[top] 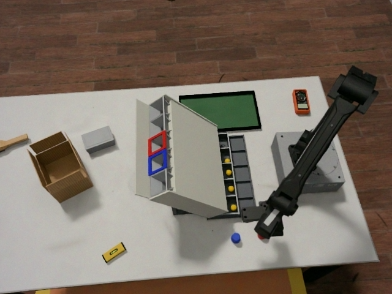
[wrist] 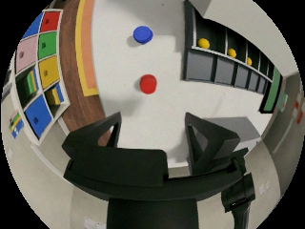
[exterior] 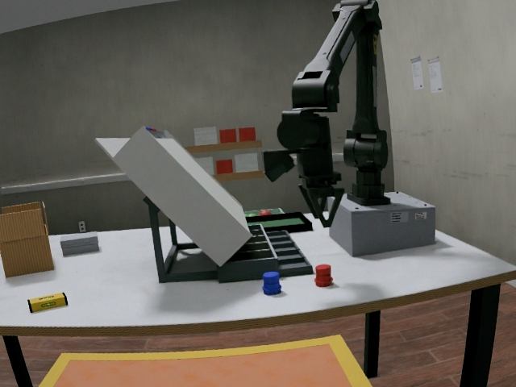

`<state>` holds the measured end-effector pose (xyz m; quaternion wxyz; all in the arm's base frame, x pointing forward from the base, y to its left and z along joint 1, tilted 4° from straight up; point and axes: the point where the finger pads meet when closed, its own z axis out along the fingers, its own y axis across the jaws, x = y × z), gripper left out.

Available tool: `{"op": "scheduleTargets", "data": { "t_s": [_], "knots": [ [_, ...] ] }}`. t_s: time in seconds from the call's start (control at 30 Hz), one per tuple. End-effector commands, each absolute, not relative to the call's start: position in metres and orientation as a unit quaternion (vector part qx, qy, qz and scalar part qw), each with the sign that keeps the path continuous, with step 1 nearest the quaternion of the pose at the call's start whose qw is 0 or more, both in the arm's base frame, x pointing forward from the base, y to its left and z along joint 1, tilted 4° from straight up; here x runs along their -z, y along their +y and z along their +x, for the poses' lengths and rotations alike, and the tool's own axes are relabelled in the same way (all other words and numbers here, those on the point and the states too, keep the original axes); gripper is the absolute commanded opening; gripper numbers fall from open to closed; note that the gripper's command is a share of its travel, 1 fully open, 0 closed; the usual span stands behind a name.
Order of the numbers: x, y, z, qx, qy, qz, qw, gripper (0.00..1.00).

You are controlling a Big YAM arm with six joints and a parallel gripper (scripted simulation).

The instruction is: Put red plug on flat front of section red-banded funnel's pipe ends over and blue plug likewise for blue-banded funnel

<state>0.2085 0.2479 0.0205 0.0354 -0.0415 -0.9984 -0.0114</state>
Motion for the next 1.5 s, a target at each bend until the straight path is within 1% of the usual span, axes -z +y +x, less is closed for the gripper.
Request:
{"op": "scheduleTargets", "data": {
  "t_s": [0.0,1.13,1.47],
  "knots": [
    [-0.028,0.266,0.218,0.021,-0.999,-0.039,0.027,0.87],
    [-0.034,0.273,0.223,0.010,-0.998,-0.044,0.036,0.87],
    [0.030,0.265,0.216,0.006,-0.998,-0.045,0.039,0.87]
  ]
}}
